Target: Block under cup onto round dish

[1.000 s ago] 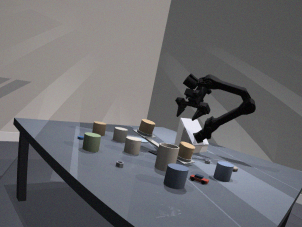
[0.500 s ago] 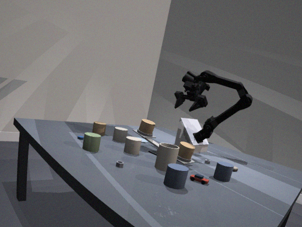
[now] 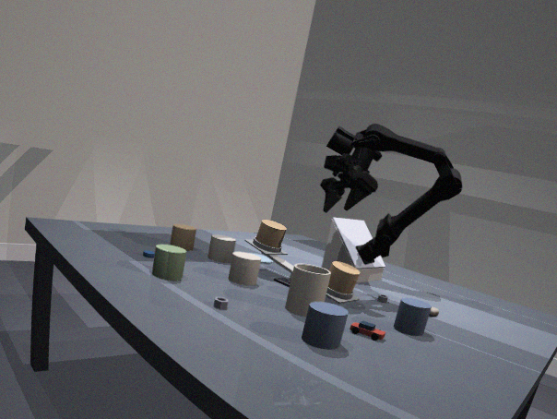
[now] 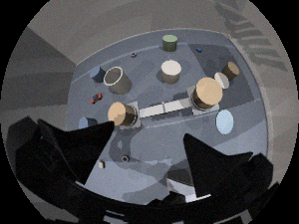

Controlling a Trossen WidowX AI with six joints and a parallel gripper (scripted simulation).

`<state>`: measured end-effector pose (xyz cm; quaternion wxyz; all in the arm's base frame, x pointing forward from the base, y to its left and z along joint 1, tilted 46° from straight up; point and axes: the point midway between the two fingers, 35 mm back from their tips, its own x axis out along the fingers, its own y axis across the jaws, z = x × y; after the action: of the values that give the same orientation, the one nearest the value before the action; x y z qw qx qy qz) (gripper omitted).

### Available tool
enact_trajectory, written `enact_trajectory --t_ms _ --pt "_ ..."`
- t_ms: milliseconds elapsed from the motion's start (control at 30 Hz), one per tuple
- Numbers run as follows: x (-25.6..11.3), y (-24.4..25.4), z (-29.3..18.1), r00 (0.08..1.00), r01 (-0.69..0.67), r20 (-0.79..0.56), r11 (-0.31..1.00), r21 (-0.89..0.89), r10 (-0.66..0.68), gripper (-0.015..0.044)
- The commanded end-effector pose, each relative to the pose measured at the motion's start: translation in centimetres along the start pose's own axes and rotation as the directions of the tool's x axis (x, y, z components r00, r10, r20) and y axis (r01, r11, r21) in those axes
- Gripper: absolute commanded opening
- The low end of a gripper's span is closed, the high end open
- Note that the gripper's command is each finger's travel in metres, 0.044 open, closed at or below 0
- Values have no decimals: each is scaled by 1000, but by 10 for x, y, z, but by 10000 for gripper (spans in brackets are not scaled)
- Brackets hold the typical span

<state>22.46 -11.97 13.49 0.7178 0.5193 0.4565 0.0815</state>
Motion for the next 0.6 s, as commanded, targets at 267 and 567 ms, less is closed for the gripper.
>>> enact_trajectory --t_ms 267,567 --pt "33 31 7 985 114 -166 925 363 -56 440" --pt "60 56 5 957 246 -267 794 555 -110 440"
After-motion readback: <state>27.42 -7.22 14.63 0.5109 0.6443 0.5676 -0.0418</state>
